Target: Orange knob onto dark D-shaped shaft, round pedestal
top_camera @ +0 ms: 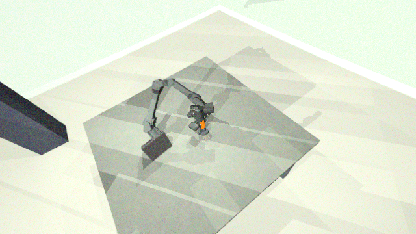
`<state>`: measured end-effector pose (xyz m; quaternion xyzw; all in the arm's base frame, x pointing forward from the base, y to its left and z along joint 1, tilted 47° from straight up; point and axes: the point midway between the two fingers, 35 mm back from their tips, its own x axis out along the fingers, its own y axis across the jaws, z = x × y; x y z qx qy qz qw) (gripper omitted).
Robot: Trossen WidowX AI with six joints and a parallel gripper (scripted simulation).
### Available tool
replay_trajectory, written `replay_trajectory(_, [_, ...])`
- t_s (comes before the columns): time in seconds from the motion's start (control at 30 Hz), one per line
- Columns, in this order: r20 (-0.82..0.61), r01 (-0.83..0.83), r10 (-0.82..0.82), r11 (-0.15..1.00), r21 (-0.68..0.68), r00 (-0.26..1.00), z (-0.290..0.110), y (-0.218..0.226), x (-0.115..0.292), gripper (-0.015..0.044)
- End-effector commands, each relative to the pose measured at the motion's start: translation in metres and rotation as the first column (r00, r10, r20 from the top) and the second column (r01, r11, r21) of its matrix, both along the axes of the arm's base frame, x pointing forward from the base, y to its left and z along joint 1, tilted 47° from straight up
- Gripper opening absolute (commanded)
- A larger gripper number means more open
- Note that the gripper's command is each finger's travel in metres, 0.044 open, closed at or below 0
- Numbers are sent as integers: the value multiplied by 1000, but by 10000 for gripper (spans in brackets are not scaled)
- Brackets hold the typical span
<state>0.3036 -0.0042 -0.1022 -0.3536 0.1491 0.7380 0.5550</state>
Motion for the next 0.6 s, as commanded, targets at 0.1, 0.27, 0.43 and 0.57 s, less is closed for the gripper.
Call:
replay_trajectory(0.1, [20, -16, 16, 1000, 1, 1000, -2, 1, 0, 0])
replay_trajectory(0.27, [20, -16, 16, 1000, 1, 1000, -2, 1, 0, 0])
replay_trajectory(0.43, [20, -16, 16, 1000, 1, 1000, -2, 2, -1, 0])
replay_trajectory(0.57, [20, -16, 16, 1000, 1, 1000, -2, 2, -1, 0])
